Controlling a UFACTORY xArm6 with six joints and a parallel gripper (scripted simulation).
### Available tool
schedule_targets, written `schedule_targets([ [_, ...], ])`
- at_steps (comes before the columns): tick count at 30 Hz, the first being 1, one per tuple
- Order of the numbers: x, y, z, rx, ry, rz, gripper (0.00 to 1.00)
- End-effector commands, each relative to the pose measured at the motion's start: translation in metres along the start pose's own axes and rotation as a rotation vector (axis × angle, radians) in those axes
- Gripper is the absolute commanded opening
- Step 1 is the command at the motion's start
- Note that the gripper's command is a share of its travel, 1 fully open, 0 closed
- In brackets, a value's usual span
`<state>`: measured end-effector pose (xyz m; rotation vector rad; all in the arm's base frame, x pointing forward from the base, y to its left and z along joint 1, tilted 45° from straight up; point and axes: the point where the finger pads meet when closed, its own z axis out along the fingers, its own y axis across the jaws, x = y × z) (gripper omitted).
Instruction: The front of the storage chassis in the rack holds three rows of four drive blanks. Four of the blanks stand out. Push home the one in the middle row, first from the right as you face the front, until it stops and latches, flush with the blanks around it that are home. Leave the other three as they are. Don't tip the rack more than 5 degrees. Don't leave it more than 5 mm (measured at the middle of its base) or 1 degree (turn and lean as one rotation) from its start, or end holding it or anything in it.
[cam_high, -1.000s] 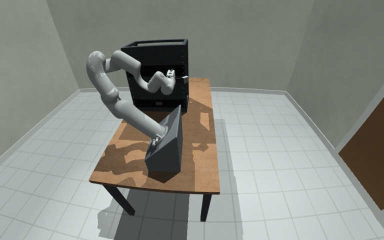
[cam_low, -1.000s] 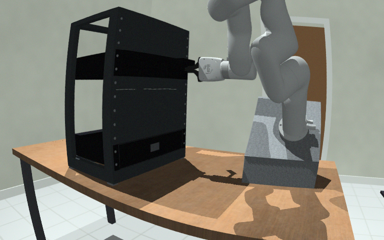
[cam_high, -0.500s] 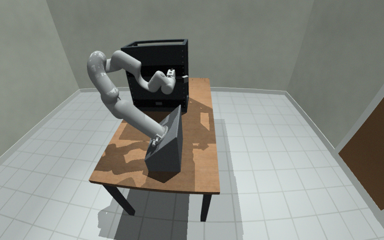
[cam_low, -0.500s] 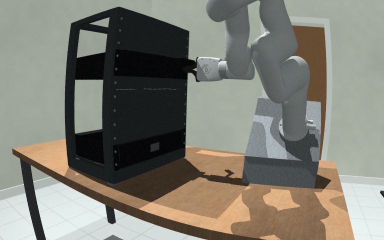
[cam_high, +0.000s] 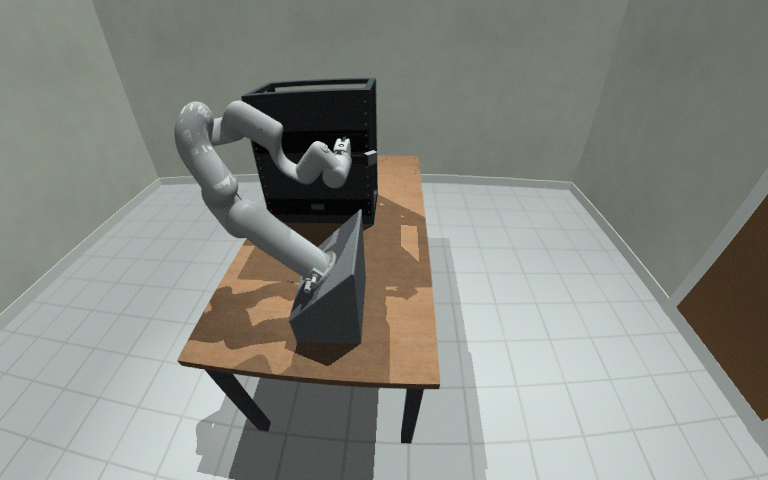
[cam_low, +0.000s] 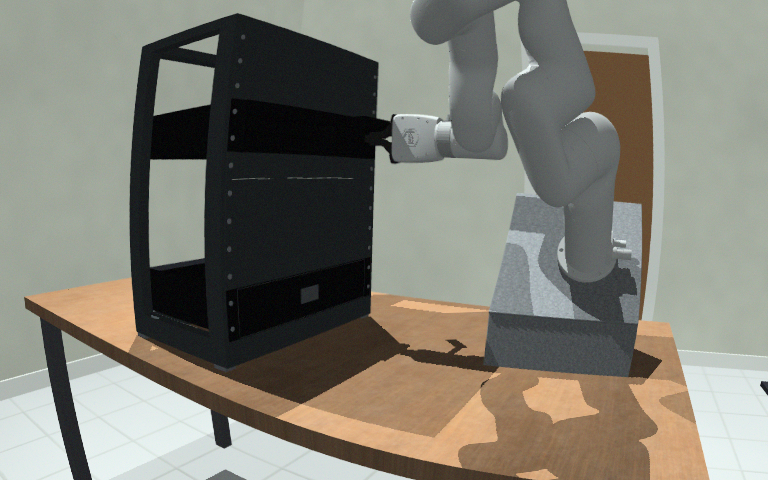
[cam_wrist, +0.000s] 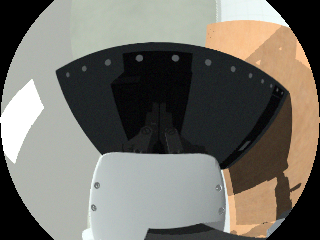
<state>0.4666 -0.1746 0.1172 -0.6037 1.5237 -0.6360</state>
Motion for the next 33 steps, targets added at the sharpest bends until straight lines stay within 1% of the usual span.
schedule_targets([
  [1, -0.0004, -0.0015, 0.0017, 0.002, -0.002, -0.002, 0.00],
  [33, -0.0005, -0.0015, 0.0077, 0.002, -0.002, -0.002, 0.00],
])
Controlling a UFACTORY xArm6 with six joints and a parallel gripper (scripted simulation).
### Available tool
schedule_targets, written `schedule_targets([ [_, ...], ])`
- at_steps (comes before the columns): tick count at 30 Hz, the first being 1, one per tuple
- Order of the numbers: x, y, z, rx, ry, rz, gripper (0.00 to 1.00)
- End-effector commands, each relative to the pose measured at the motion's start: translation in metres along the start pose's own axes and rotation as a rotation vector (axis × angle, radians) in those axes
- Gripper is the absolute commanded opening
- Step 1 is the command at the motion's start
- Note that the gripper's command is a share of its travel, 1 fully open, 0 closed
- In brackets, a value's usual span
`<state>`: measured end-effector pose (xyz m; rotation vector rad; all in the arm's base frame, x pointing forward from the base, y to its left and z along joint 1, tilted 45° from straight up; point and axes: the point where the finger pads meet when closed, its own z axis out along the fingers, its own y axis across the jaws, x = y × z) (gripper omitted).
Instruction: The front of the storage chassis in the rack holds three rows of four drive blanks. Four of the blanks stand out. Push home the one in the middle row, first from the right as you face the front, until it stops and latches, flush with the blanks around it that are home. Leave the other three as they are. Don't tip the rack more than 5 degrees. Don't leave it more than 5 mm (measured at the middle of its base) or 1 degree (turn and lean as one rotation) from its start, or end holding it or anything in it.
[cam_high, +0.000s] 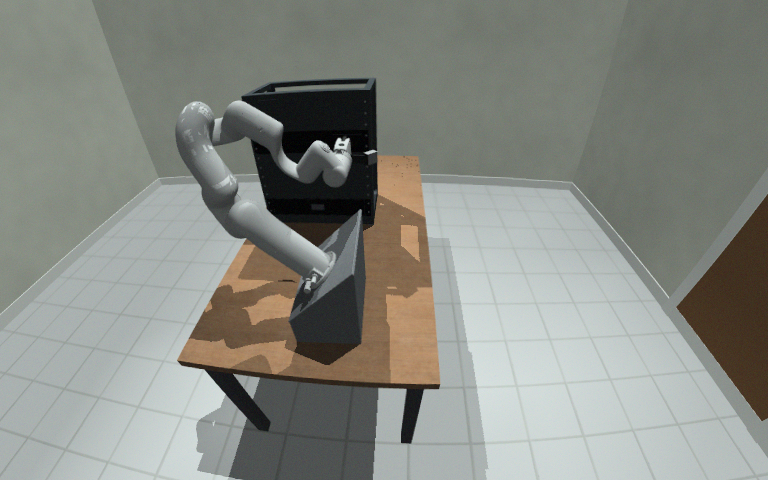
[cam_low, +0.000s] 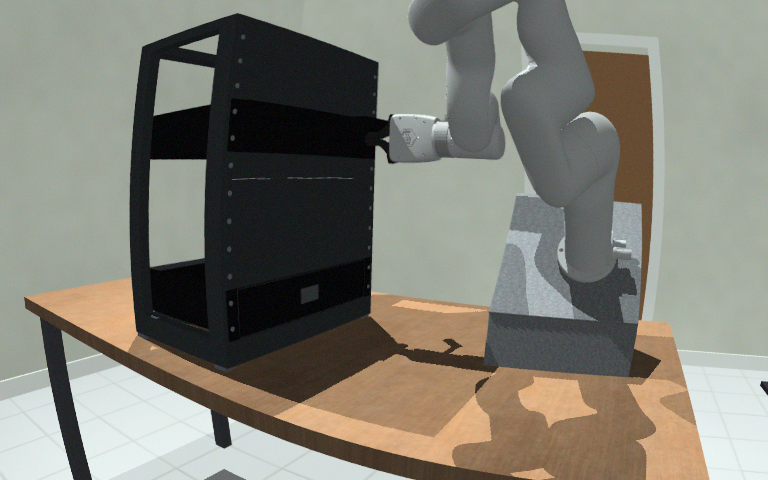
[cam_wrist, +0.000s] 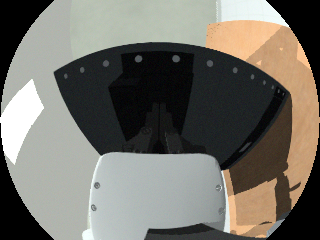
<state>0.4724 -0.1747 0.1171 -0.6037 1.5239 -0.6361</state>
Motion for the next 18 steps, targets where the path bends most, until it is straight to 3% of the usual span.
schedule_targets([
  [1, -0.0004, -0.0015, 0.0020, 0.002, -0.002, -0.002, 0.00],
  [18, -0.0005, -0.0015, 0.0064, 0.002, -0.002, -0.002, 0.00],
])
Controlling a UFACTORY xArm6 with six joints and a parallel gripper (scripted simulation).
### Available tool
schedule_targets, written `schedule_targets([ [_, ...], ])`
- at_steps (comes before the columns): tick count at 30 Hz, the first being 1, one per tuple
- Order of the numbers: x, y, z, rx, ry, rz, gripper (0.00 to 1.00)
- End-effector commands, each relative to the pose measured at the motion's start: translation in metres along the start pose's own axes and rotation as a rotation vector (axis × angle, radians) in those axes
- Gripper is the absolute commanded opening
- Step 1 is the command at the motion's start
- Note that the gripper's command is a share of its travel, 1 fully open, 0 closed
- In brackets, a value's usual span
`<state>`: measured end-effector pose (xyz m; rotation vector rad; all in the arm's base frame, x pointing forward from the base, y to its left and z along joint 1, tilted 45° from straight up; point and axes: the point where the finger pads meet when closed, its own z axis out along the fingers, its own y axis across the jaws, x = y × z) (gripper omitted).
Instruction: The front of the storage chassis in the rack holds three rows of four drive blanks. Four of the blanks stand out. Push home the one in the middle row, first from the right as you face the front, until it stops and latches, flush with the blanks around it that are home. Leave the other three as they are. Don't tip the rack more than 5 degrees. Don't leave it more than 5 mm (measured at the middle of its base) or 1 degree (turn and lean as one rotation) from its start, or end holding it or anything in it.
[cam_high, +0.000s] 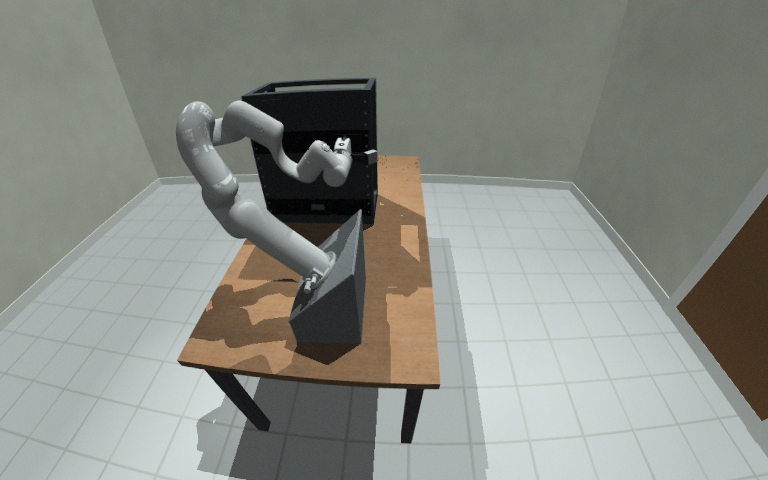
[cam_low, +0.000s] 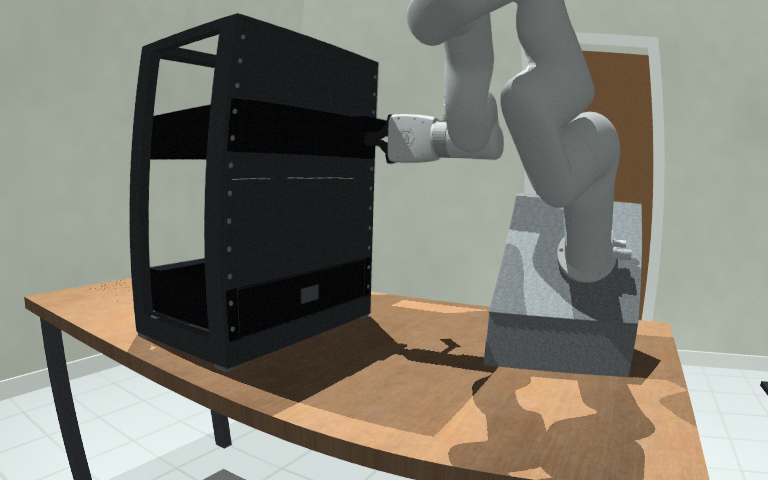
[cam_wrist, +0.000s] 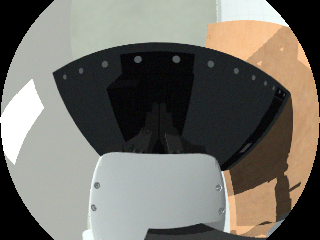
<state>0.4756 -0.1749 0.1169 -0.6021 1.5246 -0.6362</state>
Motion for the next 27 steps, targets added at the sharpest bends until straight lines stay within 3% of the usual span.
schedule_targets([
  [1, -0.001, -0.002, 0.003, 0.002, -0.003, -0.003, 0.00],
  [14, -0.001, -0.002, -0.001, 0.002, -0.003, -0.003, 0.00],
  [21, -0.001, -0.002, -0.020, 0.002, -0.003, -0.003, 0.00],
  [27, -0.001, -0.002, -0.058, 0.002, -0.003, -0.003, 0.00],
])
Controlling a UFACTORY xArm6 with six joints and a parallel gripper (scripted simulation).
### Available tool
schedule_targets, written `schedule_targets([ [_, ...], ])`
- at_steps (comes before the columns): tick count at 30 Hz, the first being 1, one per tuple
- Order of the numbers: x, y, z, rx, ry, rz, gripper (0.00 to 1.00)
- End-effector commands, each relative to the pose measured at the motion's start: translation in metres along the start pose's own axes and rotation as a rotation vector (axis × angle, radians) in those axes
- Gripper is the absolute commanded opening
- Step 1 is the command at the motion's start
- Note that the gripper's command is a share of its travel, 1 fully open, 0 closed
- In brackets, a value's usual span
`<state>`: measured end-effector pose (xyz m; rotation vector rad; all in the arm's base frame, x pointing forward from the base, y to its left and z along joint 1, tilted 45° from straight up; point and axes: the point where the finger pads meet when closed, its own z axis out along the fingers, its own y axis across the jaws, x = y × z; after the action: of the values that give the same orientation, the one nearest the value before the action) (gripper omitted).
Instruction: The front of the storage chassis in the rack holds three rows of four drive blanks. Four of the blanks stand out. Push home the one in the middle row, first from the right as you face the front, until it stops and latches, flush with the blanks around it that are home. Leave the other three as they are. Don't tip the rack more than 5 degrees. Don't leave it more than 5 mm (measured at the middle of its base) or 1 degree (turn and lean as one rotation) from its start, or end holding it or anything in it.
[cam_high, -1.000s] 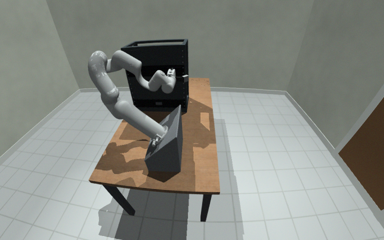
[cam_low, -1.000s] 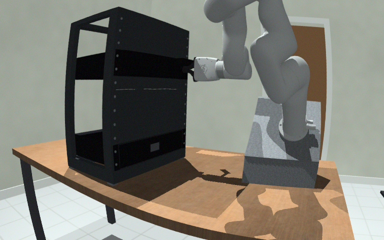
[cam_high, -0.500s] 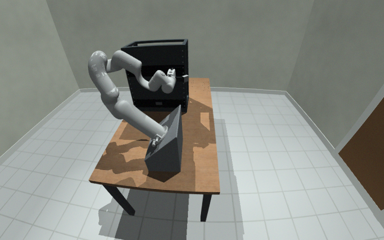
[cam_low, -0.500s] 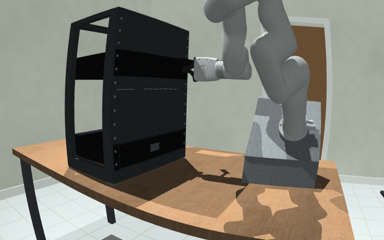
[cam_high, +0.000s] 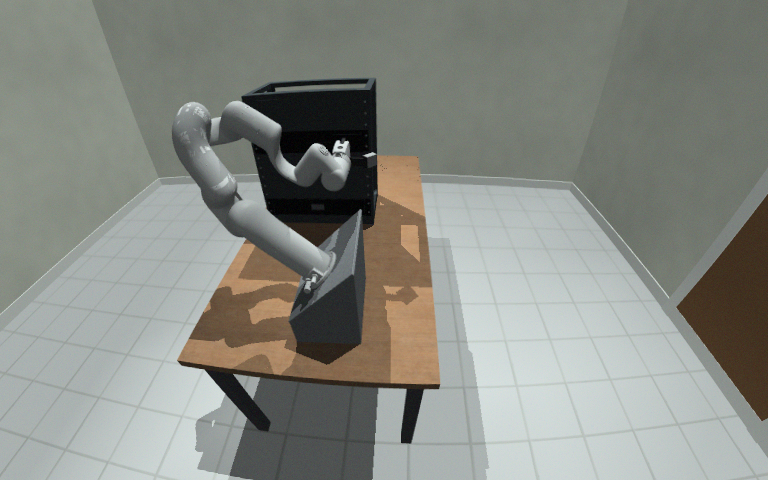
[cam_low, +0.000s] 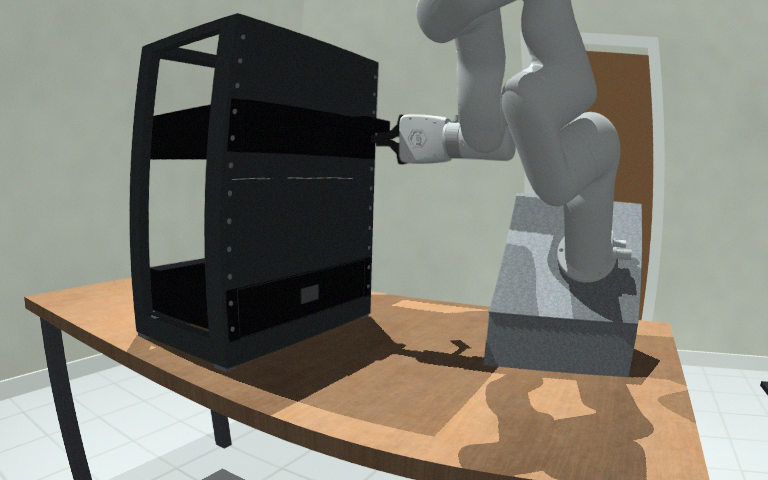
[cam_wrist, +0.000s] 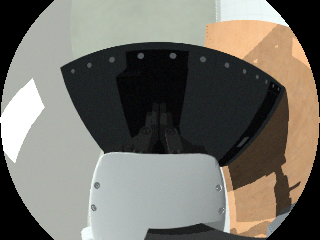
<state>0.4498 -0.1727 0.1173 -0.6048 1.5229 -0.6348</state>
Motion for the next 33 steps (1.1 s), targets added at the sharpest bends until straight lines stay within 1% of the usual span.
schedule_targets([
  [1, 0.000, -0.003, -0.038, 0.004, 0.000, -0.002, 0.00],
  [5, 0.000, -0.003, -0.056, 0.004, 0.000, -0.002, 0.00],
  [8, 0.000, -0.003, -0.064, 0.004, 0.000, -0.002, 0.00],
  [20, 0.000, -0.003, -0.069, 0.004, 0.000, -0.002, 0.00],
  [26, 0.000, -0.003, -0.085, 0.004, 0.000, -0.002, 0.00],
  [28, 0.000, -0.003, -0.085, 0.004, 0.000, -0.002, 0.00],
  [33, 0.000, -0.003, -0.110, 0.004, 0.000, -0.002, 0.00],
])
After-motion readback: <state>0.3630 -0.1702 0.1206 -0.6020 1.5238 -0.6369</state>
